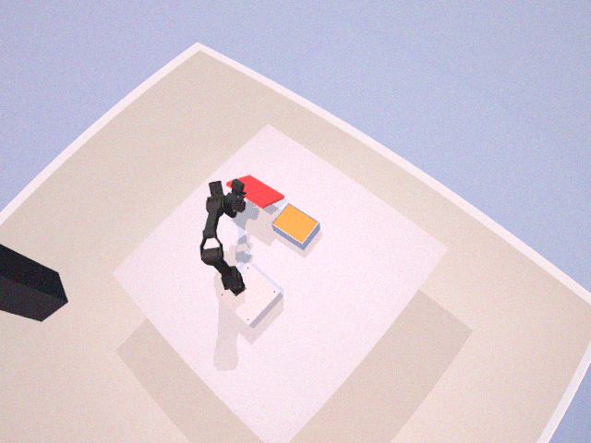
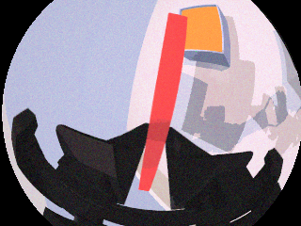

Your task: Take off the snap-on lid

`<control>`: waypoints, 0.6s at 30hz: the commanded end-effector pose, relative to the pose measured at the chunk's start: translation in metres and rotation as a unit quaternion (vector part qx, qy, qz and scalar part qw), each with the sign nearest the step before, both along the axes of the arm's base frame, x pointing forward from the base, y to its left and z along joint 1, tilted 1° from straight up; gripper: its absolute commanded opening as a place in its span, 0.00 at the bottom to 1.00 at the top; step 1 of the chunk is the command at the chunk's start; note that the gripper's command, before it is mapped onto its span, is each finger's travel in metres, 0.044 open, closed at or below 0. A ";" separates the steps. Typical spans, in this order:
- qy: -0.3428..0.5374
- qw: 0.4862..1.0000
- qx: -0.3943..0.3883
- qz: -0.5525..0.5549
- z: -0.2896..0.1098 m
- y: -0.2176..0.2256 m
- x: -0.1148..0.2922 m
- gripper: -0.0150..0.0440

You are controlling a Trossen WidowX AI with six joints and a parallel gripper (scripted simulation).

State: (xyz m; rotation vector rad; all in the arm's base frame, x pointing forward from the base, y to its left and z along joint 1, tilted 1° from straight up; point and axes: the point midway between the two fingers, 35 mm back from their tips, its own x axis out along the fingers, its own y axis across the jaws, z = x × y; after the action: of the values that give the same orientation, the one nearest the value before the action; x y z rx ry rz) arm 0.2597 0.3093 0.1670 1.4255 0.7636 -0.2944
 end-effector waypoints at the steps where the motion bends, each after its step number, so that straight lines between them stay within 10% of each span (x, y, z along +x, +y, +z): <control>1: -0.003 1.000 0.004 -0.002 0.003 0.009 -0.003 0.25; 18: -0.003 1.000 0.005 -0.002 0.005 0.036 -0.016 0.25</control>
State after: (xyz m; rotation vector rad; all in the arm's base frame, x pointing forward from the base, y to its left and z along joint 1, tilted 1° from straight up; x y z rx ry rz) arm 0.2444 0.3414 0.1687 1.4282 0.7672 -0.2930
